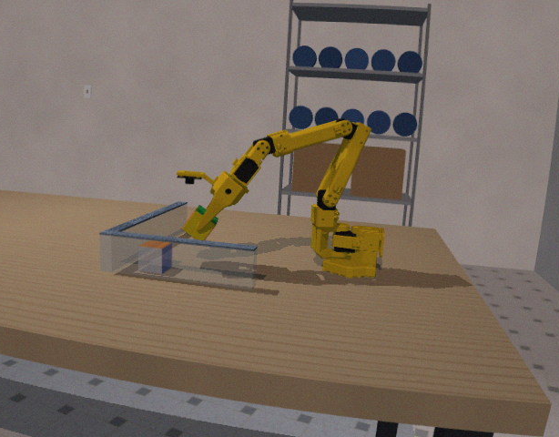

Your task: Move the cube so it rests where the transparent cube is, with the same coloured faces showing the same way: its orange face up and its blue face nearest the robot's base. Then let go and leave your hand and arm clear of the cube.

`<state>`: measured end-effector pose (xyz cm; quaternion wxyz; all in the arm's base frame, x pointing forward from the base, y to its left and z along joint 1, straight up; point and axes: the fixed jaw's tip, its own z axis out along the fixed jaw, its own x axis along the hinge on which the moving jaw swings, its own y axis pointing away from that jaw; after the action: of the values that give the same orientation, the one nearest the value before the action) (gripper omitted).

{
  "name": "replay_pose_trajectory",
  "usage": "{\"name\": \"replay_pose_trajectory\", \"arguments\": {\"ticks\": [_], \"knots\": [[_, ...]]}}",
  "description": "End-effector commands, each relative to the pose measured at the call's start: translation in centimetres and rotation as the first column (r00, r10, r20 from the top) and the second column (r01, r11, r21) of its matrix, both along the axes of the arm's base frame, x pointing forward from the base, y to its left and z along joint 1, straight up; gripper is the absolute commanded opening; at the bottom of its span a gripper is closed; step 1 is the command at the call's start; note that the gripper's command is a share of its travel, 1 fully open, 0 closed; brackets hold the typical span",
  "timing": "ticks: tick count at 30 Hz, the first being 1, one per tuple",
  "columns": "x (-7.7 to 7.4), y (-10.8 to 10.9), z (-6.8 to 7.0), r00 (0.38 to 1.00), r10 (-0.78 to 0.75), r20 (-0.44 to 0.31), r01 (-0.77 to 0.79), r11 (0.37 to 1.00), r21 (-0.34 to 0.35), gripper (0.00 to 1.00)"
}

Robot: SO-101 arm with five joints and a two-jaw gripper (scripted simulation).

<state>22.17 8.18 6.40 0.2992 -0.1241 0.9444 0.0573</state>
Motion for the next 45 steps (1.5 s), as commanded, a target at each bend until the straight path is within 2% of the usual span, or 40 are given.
{"name": "replay_pose_trajectory", "arguments": {"ticks": [1, 15, 26, 45], "knots": [[0.77, 0.14, 1.33, 0.996, -0.011, 0.087, 0.008, 0.999, 0.034, 0.22], [1.08, 0.04, 1.34, 0.972, -0.033, 0.231, 0.013, 0.996, 0.090, 0.22], [1.08, -0.03, 1.40, 0.959, -0.042, 0.280, 0.012, 0.994, 0.109, 0.22], [1.27, -0.01, 1.33, 0.950, -0.051, 0.309, 0.013, 0.992, 0.123, 0.22]]}}
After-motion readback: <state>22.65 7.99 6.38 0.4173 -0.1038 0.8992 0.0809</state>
